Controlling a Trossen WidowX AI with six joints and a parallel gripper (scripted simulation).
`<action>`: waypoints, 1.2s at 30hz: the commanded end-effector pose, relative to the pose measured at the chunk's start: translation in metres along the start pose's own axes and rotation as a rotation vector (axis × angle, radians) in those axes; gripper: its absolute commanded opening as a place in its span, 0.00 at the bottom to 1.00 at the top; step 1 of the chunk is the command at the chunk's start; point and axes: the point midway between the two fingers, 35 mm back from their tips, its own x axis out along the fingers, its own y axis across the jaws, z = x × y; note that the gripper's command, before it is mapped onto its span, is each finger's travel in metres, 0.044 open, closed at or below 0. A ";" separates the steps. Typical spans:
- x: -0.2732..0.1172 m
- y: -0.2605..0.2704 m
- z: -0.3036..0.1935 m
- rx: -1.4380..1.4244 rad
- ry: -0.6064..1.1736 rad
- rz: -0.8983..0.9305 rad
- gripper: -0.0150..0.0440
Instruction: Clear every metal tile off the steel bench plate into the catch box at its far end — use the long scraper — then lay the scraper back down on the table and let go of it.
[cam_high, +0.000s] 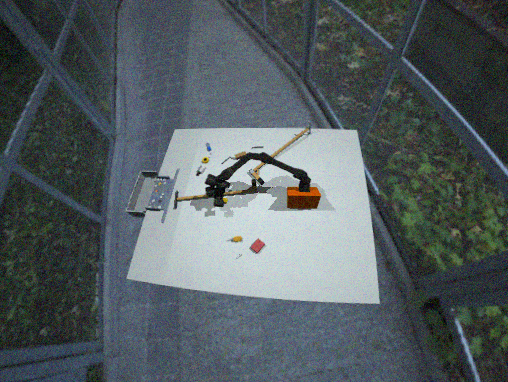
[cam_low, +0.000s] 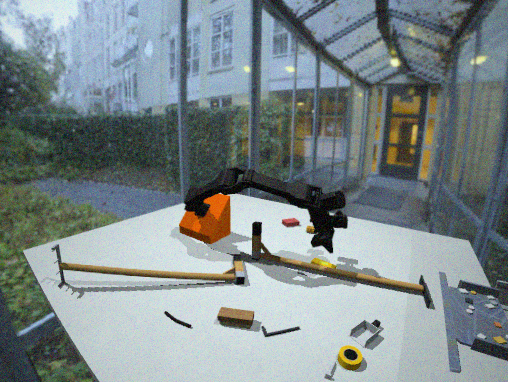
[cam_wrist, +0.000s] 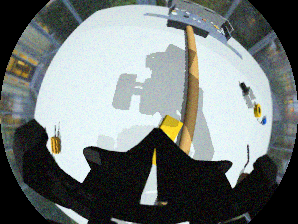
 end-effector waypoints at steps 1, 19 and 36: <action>-0.015 -0.001 0.009 0.009 -0.009 -0.004 0.25; -0.057 -0.001 0.024 0.007 -0.009 -0.003 0.25; -0.055 0.001 0.023 0.001 -0.008 0.000 0.25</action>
